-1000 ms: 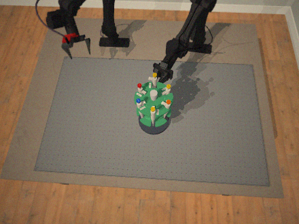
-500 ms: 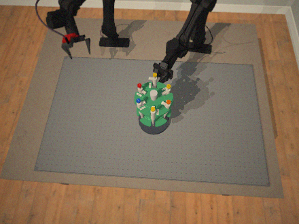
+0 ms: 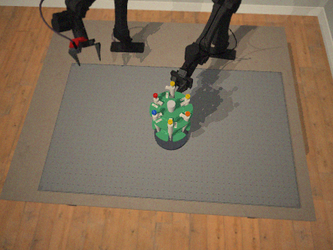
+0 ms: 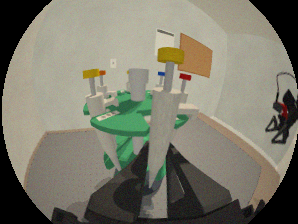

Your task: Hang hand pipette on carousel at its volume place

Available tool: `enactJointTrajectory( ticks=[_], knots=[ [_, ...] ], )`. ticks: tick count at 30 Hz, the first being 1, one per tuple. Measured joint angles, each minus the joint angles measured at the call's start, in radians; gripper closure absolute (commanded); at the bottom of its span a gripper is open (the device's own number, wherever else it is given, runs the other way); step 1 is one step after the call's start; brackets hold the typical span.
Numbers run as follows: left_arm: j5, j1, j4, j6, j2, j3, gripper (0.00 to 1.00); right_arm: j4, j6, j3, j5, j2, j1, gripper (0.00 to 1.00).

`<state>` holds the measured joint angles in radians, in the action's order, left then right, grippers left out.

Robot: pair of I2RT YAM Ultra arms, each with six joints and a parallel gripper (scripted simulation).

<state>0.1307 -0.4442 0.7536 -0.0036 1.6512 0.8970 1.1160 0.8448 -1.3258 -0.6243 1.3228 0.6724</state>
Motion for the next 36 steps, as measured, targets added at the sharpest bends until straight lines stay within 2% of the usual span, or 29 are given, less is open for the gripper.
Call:
enactJointTrajectory(
  ticks=[18, 36],
  knots=[
    [-0.007, 0.003, 0.0, 0.0, 0.001, 0.001, 0.88, 0.0, 0.0, 0.0, 0.0, 0.0, 0.0, 0.0],
    [-0.029, 0.026, -0.001, -0.001, 0.048, 0.061, 0.88, 0.0, 0.0, 0.0, 0.0, 0.0, 0.0, 0.0]
  ],
)
